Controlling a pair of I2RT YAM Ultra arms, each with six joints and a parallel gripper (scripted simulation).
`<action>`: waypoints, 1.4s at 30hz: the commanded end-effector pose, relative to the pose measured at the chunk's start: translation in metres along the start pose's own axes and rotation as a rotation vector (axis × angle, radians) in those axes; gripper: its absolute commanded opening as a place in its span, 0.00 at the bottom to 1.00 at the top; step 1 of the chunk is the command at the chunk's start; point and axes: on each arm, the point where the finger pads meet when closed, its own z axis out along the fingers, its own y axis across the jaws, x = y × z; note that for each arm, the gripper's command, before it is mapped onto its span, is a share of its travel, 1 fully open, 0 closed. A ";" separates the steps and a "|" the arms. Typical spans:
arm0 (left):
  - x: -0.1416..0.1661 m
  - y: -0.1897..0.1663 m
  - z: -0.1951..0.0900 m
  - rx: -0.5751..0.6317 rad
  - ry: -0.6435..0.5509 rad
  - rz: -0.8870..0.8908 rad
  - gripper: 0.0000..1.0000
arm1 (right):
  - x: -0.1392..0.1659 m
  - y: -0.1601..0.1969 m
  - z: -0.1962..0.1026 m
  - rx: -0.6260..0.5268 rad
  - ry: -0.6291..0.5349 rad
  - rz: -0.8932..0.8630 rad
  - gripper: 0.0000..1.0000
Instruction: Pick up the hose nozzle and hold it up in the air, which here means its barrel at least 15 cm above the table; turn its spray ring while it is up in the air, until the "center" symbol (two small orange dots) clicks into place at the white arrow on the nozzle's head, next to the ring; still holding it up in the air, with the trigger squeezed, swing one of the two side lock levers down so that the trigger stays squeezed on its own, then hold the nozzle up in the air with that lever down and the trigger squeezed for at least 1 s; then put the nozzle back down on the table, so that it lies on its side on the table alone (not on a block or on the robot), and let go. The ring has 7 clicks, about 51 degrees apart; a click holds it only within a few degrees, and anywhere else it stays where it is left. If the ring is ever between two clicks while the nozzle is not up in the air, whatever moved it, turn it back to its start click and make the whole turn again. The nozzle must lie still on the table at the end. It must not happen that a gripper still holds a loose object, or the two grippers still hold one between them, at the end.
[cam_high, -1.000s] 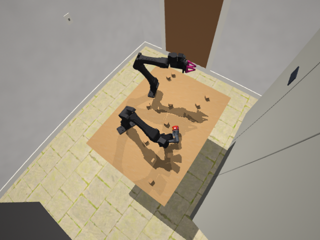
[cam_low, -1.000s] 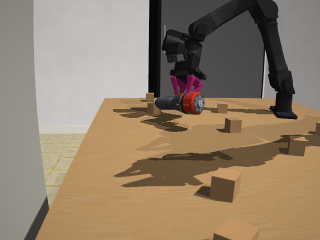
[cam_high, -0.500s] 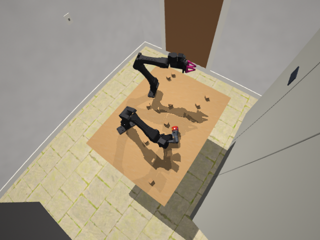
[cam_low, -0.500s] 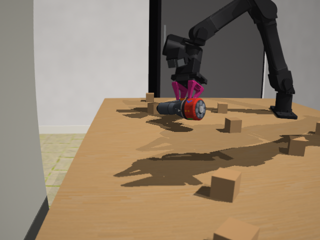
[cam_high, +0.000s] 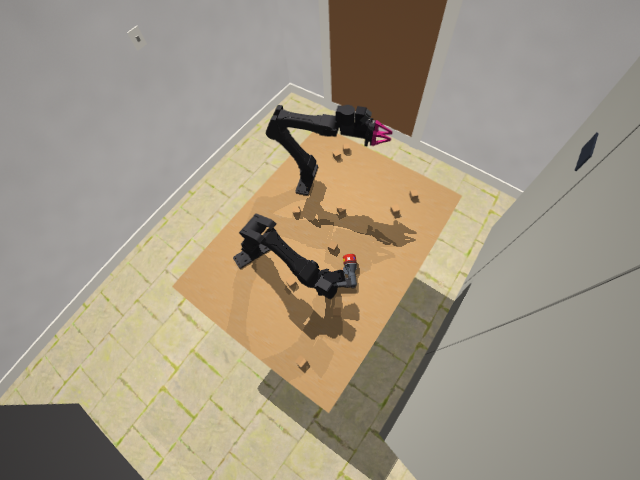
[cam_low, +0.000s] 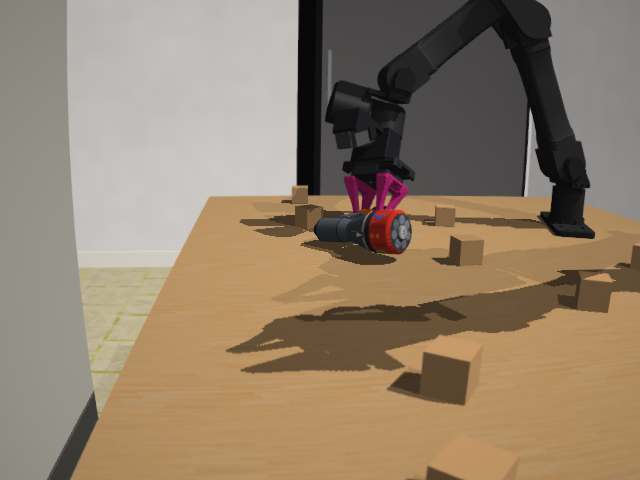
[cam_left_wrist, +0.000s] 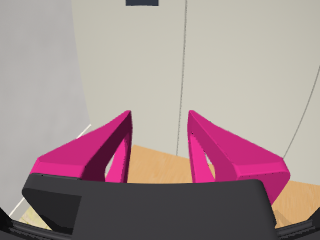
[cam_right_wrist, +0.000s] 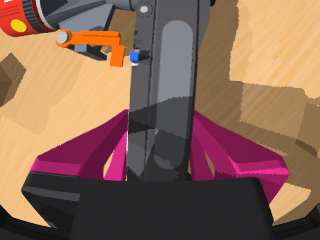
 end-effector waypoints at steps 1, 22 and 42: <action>-0.039 -0.003 -0.012 0.007 -0.094 0.007 0.37 | -0.022 -0.005 -0.008 0.012 -0.095 -0.026 0.36; -0.039 -0.003 -0.012 0.007 -0.094 0.007 0.37 | -0.003 0.002 0.009 -0.015 -0.060 -0.011 0.36; -0.039 -0.003 -0.012 0.007 -0.094 0.007 0.37 | -0.025 -0.009 -0.014 0.019 -0.102 -0.037 0.50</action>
